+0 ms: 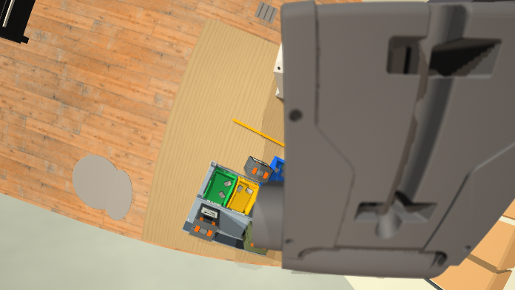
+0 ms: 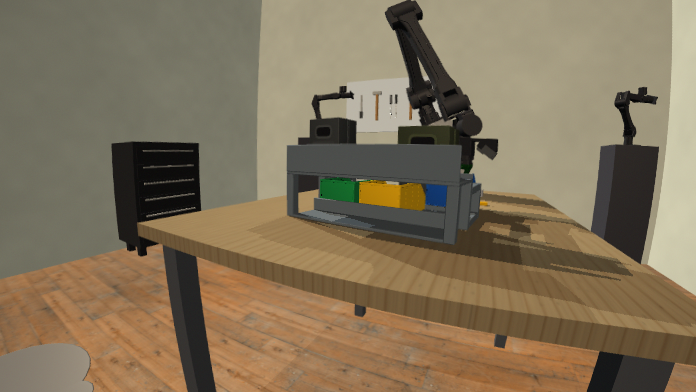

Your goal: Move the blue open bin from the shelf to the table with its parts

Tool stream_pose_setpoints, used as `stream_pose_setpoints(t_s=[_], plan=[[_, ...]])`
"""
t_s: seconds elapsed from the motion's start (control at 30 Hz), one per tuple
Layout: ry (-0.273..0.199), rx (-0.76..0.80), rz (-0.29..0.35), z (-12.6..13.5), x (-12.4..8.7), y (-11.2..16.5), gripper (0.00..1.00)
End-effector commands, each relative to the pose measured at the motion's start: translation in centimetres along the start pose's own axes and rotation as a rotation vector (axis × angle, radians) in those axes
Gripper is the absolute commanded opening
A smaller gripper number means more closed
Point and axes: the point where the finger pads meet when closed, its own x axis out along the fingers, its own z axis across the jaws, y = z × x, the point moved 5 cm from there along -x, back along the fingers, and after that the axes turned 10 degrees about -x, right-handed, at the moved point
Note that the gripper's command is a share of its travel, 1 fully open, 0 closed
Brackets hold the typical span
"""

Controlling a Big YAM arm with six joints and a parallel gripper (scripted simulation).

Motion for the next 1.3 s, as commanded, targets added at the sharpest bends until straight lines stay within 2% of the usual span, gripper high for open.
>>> stream_pose_setpoints(t_s=[0.0, 1.27], plan=[[0.053, 0.008, -0.014, -0.8, -1.7, -0.9, 0.0], [0.052, 0.007, -0.014, 1.5, -1.6, -1.2, 0.0]])
